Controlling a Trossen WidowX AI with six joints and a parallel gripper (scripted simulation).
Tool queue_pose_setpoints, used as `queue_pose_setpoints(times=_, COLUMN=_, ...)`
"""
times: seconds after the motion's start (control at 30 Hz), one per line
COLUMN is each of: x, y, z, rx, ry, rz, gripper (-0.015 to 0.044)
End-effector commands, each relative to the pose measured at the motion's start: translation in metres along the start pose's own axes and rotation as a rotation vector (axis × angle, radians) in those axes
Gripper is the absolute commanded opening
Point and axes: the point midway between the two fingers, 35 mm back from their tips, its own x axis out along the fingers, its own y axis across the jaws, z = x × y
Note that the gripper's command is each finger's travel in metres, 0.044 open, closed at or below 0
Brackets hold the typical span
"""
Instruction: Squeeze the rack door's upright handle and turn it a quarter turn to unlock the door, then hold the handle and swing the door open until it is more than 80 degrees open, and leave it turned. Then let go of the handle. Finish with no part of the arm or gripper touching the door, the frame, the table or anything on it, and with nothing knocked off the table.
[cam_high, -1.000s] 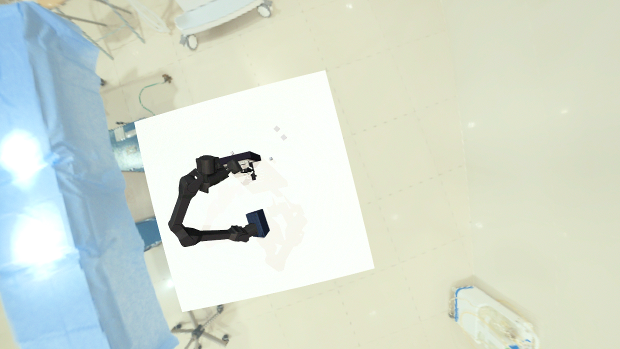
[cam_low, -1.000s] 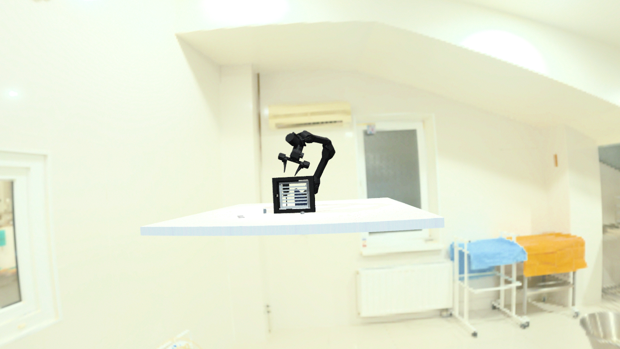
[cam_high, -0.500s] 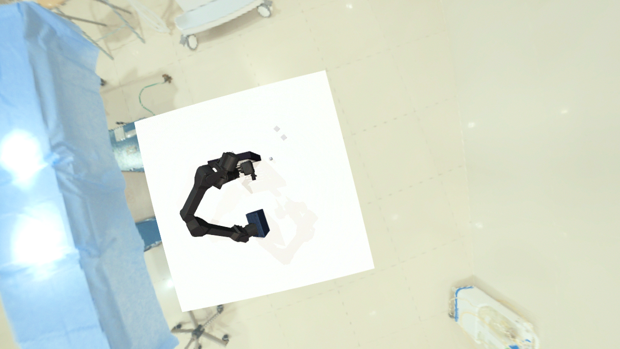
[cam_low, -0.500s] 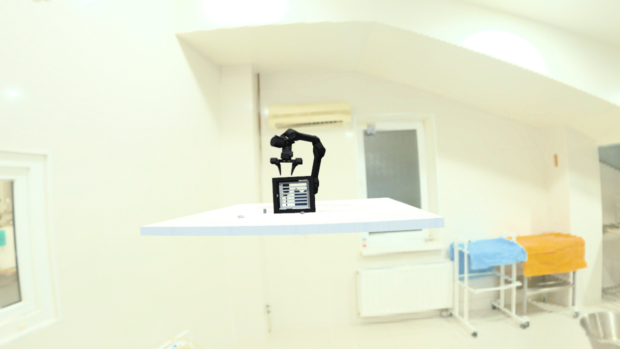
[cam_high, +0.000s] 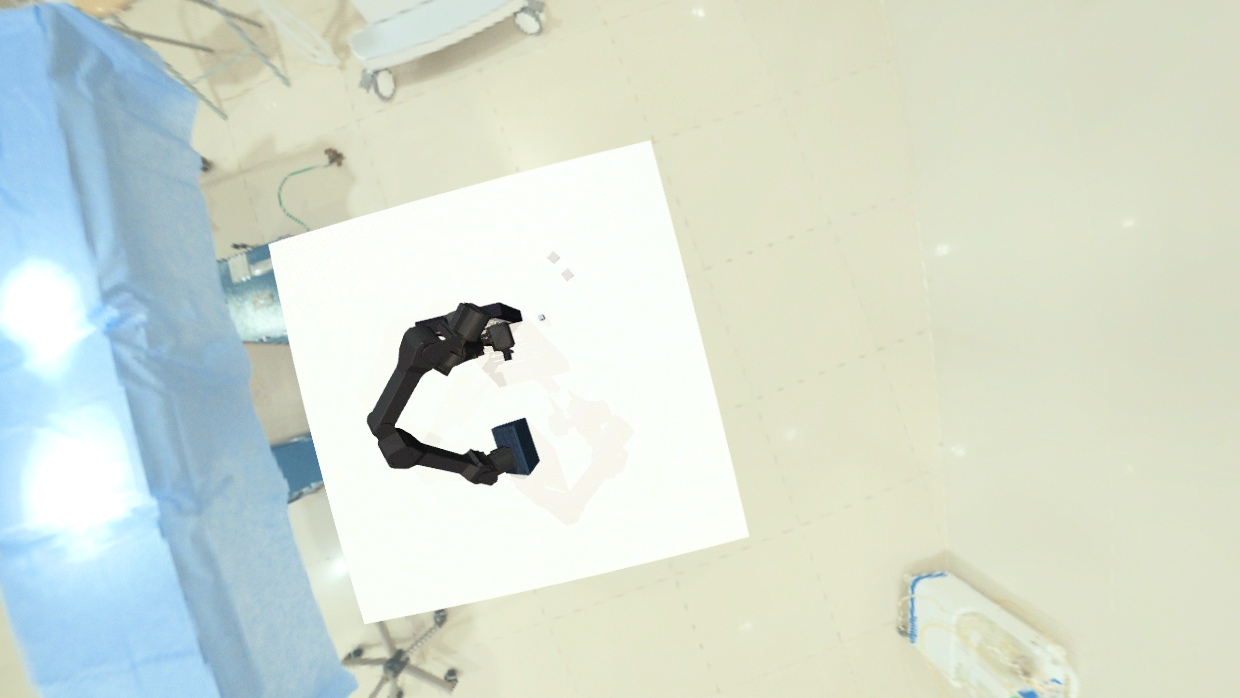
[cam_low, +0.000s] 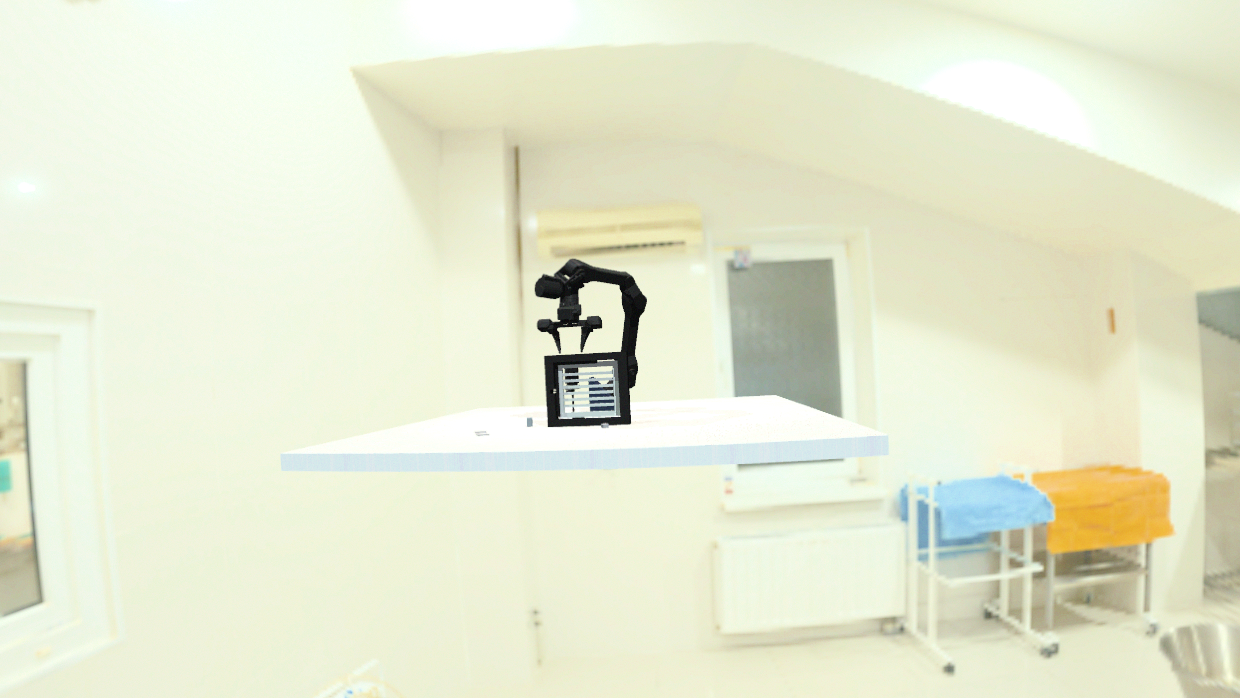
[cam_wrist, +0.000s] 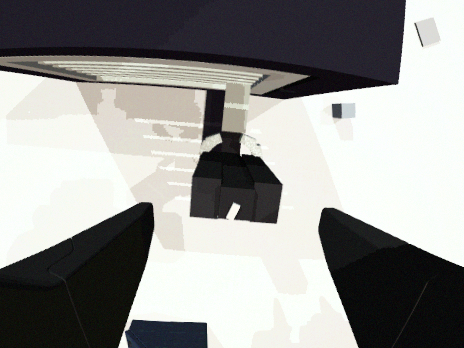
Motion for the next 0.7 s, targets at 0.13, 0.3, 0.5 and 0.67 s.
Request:
queue_pose_setpoints(times=0.13, x=0.014, y=0.0, z=0.0, rx=0.013, ry=0.031, rz=0.002, gripper=0.0298)
queue_pose_setpoints(times=0.3, x=0.022, y=0.0, z=0.0, rx=0.02, ry=0.049, rz=0.002, gripper=0.0298)
queue_pose_setpoints(times=0.5, x=0.032, y=0.0, z=-0.001, rx=0.029, ry=0.072, rz=0.001, gripper=0.0298)
queue_pose_setpoints(times=0.67, x=0.04, y=0.0, z=-0.001, rx=0.035, ry=0.09, rz=0.0, gripper=0.0298)
